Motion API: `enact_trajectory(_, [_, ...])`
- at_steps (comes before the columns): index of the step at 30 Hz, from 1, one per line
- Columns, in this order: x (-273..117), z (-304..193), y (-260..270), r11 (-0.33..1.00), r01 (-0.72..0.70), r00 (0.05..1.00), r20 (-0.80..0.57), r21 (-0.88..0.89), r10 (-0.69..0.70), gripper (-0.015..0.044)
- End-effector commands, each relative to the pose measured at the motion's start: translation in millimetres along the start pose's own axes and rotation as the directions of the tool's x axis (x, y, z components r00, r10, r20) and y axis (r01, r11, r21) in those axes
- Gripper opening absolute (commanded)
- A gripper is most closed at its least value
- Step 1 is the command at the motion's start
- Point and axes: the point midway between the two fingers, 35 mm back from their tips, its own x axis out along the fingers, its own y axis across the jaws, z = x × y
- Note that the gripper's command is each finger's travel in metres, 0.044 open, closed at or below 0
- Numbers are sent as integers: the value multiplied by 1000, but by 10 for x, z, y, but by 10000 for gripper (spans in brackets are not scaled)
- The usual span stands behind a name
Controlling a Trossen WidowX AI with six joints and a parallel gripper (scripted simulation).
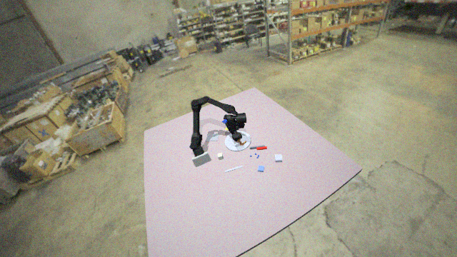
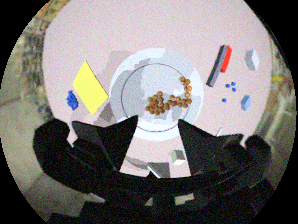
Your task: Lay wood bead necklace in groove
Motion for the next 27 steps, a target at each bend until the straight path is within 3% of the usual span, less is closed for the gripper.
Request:
enact_trajectory(1, [-4, 8, -4, 1000, 0, 1000, 4, 0, 0, 310])
enact_trajectory(25, [334, -13, 4, 1000, -2, 1000, -3, -1, 2, 310])
enact_trajectory(27, [309, -5, 0, 1000, 3, 1000, -3, -6, -3, 258])
